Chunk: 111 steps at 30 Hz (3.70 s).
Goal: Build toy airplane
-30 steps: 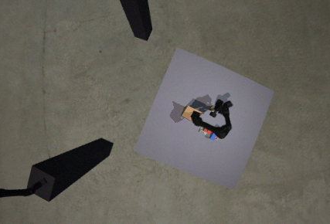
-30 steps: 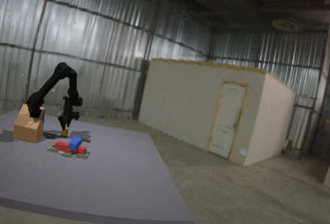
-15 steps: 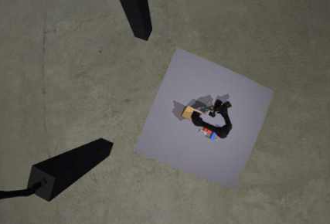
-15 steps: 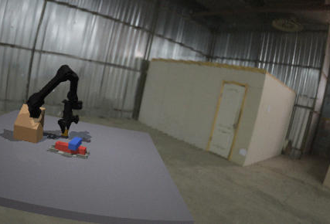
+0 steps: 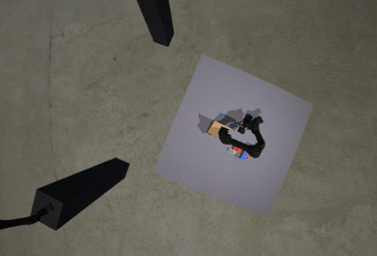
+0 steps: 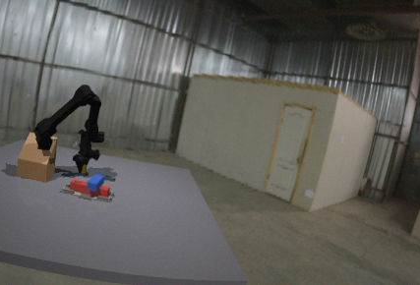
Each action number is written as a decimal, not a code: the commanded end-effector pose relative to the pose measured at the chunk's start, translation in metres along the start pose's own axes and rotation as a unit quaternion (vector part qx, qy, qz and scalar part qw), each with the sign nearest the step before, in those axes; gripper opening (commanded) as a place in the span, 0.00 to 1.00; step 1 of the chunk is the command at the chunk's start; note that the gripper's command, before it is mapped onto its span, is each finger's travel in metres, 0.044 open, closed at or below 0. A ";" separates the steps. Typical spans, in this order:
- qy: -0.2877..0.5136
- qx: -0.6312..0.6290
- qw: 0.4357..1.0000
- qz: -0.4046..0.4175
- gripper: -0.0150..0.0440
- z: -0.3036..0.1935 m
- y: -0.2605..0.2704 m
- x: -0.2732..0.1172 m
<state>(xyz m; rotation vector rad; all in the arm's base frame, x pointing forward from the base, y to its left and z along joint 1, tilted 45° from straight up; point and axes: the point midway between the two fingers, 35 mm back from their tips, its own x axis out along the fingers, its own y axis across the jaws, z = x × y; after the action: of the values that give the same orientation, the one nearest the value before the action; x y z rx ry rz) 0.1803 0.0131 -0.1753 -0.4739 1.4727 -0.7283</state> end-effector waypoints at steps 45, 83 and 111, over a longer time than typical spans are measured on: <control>0.003 -0.007 1.000 0.003 0.25 0.005 0.006 -0.071; 0.002 -0.012 1.000 0.023 0.25 0.031 -0.035 -0.130; -0.004 -0.015 0.999 0.035 0.25 0.067 -0.113 -0.114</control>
<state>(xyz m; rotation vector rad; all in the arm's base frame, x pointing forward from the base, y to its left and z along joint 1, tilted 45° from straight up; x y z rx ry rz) 0.2364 0.0119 -0.0145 -0.4375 1.4856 -0.6476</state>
